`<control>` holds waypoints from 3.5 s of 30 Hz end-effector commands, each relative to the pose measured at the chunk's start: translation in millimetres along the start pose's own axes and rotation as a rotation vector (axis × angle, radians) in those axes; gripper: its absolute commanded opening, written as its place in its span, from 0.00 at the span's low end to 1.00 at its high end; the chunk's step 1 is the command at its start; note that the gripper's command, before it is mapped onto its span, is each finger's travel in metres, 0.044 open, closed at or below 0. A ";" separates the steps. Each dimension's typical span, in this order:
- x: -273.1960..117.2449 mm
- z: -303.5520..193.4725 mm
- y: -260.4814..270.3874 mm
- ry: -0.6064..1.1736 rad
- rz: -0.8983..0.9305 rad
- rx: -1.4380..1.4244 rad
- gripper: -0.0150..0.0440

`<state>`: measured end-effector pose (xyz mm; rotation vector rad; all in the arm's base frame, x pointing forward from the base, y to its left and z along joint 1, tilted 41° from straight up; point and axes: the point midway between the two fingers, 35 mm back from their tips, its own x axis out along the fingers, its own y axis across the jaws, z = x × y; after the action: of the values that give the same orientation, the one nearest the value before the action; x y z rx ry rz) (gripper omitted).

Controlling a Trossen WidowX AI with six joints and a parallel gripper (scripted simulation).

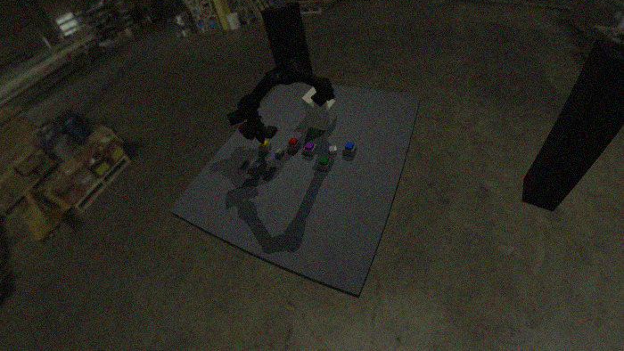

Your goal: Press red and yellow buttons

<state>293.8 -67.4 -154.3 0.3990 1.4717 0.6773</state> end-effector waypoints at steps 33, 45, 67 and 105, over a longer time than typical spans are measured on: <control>7.7 -3.6 1.5 0.008 0.012 0.010 0.29; 7.7 -3.6 1.5 0.008 0.012 0.010 0.29; 7.7 -3.6 1.5 0.008 0.012 0.010 0.29; -33.3 7.0 21.4 0.010 0.008 0.028 0.42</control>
<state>292.7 -82.9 -133.4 0.4213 1.4771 0.6686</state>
